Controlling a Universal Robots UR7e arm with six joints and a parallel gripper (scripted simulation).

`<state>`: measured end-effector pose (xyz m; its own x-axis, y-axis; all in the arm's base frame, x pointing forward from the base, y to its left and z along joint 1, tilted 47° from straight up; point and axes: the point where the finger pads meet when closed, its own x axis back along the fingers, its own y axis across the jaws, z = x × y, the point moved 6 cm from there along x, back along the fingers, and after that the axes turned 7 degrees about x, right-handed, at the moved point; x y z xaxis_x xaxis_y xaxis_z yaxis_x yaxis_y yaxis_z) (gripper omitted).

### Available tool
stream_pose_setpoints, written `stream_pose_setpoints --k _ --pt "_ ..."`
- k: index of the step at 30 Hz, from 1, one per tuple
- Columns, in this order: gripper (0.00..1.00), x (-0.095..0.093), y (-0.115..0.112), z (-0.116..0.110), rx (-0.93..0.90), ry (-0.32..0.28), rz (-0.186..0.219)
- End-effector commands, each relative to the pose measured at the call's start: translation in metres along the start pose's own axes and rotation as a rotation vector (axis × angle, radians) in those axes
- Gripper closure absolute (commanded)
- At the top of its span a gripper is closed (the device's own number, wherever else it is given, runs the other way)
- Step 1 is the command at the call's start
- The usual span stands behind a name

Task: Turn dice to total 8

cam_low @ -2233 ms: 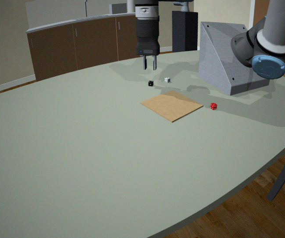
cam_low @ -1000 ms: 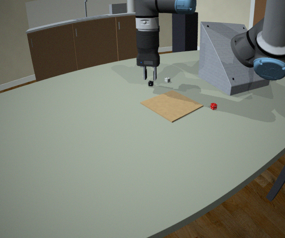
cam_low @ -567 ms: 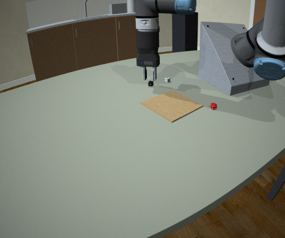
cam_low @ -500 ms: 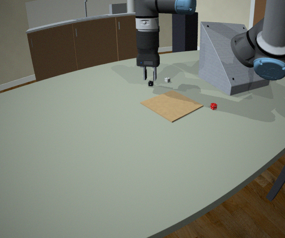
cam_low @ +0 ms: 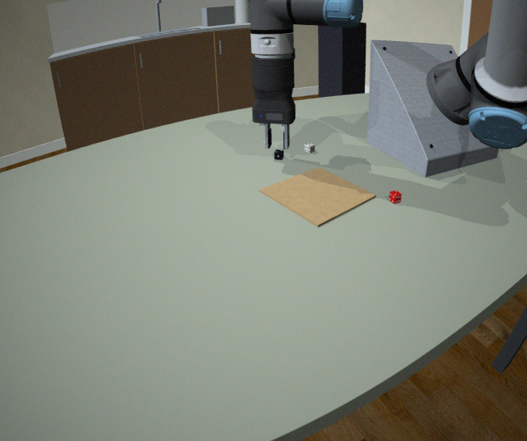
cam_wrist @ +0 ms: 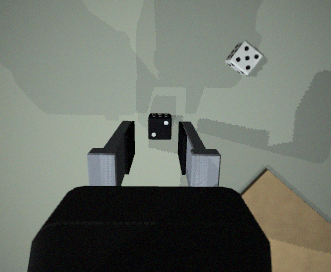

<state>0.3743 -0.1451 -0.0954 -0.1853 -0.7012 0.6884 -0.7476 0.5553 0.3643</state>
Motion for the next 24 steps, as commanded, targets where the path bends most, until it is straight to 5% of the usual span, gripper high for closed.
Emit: stream_pose_setpoints --k 1,24 --pt "0.36 -0.0021 0.0017 -0.0002 -0.002 -0.001 -0.003" --pt "0.36 -0.0021 0.0037 -0.0006 -0.002 -0.001 -0.003"
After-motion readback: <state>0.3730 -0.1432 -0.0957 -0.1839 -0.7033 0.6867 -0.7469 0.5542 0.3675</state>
